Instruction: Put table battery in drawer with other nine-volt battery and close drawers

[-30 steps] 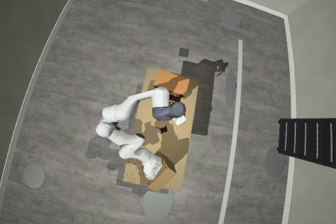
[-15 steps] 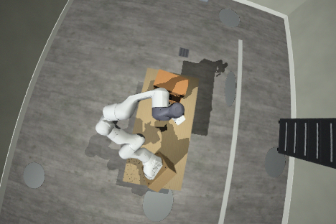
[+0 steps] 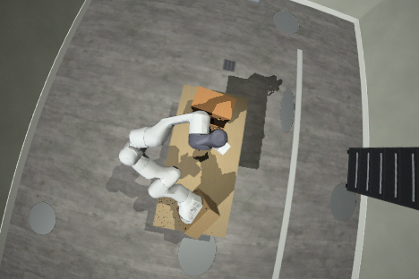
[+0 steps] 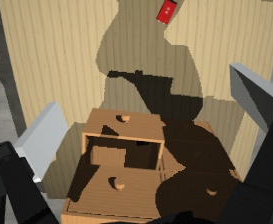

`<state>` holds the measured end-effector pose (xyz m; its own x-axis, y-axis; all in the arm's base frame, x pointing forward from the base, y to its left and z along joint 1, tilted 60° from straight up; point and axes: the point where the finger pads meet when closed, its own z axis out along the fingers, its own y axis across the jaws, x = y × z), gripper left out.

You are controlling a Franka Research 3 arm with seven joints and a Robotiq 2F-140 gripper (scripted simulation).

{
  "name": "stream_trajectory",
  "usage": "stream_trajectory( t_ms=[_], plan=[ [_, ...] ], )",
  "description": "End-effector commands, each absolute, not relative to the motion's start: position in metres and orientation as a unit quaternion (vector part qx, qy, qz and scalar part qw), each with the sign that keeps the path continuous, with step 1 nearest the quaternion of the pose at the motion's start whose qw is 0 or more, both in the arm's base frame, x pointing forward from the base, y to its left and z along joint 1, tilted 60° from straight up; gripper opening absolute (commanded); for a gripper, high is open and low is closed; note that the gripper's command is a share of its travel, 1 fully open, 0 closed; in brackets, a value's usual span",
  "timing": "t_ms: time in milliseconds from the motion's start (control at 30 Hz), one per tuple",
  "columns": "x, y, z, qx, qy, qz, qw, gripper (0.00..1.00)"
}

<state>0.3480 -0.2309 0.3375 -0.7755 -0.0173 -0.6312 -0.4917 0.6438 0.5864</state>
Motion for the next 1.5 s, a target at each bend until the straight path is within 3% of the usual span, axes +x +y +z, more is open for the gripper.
stream_trajectory(
  t_ms=[0,1467],
  plan=[
    [0.352,-0.224,0.334,-0.231,0.837,0.356,0.345,1.00],
    [0.373,-0.103,0.275,-0.612,0.616,0.147,0.474,1.00]
  ],
)
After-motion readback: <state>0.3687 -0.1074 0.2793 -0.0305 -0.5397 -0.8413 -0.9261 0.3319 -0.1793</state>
